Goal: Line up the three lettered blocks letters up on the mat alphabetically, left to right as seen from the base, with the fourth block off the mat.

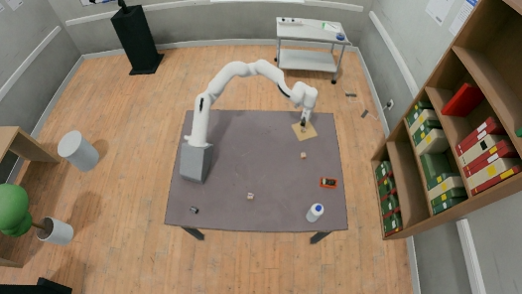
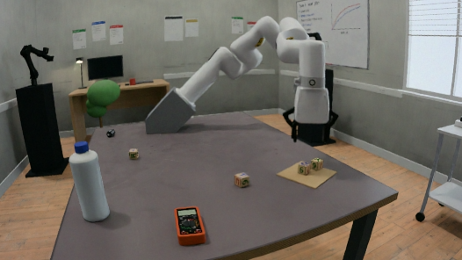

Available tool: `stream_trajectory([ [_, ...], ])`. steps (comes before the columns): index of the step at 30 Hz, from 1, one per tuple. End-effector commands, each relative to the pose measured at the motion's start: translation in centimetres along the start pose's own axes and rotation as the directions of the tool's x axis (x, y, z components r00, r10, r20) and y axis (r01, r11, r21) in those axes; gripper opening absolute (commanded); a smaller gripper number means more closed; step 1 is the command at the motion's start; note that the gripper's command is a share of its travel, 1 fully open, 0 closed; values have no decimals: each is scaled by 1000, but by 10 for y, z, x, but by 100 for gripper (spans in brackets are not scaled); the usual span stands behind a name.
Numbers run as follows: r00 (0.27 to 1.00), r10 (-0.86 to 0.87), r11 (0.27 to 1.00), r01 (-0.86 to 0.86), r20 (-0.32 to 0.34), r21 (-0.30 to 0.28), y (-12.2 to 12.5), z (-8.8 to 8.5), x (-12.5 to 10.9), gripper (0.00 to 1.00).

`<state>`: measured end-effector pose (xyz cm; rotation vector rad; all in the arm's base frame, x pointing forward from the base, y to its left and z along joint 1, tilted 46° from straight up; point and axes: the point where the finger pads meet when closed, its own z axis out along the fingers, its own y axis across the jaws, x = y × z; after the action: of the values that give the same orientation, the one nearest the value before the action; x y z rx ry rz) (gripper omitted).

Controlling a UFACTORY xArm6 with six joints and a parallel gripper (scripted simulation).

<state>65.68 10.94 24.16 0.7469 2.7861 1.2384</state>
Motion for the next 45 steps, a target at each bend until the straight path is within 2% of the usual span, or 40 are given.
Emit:
stream_trajectory([
  [1,990,138,990,-138,2,4,-1,-2,-2,100],
  [5,981,194,981,-194,3,4,-2,-2,-3,100],
  [10,934,358,934,-358,3,3,-5,-2,-4,100],
  [19,813,582,813,-582,4,2,-9,-1,-7,100],
  [27,761,649,761,-649,4,2,-10,-1,-8,100],
  [32,753,658,753,-658,4,2,-10,-1,-8,100],
  [33,753,658,753,-658,4,2,-10,-1,-8,69],
  [45,753,658,753,-658,4,2,-10,-1,-8,69],
])
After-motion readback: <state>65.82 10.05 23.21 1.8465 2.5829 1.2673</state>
